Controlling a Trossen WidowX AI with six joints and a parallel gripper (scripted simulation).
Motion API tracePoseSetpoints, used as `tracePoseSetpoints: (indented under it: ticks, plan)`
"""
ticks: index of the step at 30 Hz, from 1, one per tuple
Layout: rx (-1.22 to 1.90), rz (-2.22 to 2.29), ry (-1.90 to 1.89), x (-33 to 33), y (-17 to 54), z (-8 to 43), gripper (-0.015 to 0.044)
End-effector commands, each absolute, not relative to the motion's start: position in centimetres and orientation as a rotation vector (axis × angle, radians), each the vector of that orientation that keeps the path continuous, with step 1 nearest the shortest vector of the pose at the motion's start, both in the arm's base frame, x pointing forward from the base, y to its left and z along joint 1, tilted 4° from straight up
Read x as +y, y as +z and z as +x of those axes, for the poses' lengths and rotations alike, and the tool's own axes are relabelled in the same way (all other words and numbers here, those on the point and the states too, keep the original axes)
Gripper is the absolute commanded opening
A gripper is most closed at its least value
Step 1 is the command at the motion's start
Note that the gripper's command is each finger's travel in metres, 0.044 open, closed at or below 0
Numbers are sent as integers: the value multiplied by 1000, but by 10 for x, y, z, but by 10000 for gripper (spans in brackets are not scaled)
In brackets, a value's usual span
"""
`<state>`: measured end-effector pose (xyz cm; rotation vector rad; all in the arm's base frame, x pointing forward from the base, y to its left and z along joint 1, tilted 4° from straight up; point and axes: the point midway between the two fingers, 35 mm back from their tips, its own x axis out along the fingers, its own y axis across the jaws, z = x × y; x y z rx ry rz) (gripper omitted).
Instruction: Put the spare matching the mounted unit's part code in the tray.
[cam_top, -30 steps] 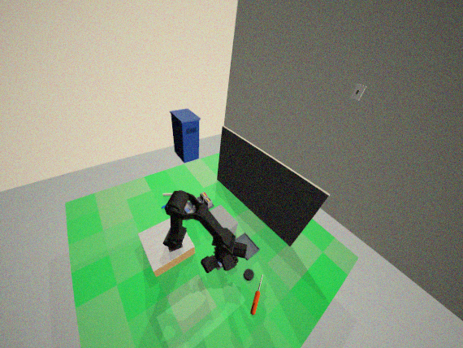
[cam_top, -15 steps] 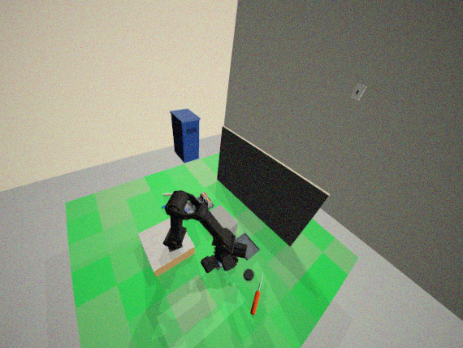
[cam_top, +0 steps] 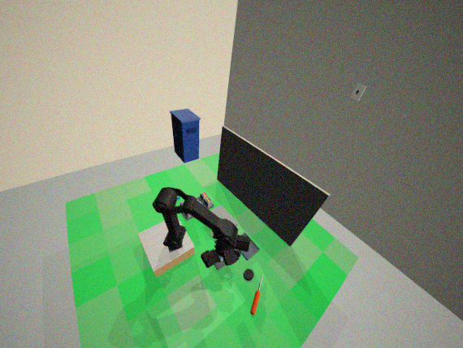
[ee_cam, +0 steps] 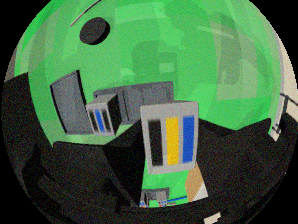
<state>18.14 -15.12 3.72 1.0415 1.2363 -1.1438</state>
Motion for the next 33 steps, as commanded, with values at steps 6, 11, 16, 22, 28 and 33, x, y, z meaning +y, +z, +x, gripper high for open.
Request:
tracePoseSetpoints:
  ticks: [6, 11, 16, 22, 28, 33]
  plan:
    - [1219, 1037, -1147, -151, 56, 181, 0]
    - [1231, 1040, -1142, -149, 54, 181, 0]
    - [1227, 1039, -1144, -150, 77, 184, 0]
    - [1222, 1038, -1146, -148, 110, 184, 0]
    - [1219, 1038, -1147, -145, 129, 183, 0]
    - [1215, 1043, -1144, -146, 131, 195, 0]
